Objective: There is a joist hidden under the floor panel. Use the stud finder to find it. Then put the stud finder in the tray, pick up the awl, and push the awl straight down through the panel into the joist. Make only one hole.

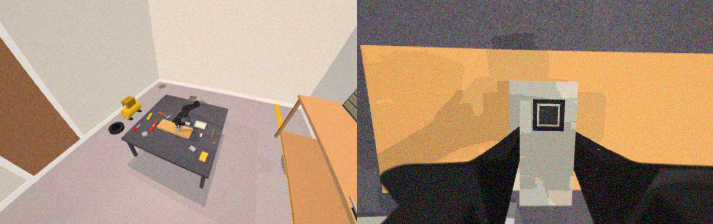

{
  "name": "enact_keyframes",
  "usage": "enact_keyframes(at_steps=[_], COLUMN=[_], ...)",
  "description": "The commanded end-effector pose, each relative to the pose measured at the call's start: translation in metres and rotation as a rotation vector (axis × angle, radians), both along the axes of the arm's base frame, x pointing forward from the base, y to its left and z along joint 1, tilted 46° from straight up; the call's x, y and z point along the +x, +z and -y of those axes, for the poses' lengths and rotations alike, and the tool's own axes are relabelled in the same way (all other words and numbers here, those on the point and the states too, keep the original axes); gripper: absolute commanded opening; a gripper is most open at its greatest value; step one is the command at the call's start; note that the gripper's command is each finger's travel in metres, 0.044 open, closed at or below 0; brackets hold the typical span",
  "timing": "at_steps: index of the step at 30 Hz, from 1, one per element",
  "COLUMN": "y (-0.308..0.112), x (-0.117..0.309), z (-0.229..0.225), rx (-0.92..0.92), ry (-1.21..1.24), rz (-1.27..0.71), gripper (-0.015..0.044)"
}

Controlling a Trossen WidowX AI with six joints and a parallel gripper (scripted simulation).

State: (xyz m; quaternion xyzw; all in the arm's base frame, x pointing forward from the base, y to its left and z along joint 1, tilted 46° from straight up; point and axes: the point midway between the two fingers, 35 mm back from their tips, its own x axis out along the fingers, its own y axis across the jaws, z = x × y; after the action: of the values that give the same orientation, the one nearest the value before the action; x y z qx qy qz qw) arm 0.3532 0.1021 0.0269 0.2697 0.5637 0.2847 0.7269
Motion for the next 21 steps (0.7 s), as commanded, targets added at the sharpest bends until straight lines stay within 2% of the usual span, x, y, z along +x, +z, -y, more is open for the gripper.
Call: enact_keyframes(at_steps=[1, 21], y=[0.009, 0.05], x=[-0.002, -0.008], z=[-0.01, -0.048], rx=[0.008, 0.01], ry=[0.008, 0.008], rz=[0.003, 0.003], gripper=[0.0, 0.0])
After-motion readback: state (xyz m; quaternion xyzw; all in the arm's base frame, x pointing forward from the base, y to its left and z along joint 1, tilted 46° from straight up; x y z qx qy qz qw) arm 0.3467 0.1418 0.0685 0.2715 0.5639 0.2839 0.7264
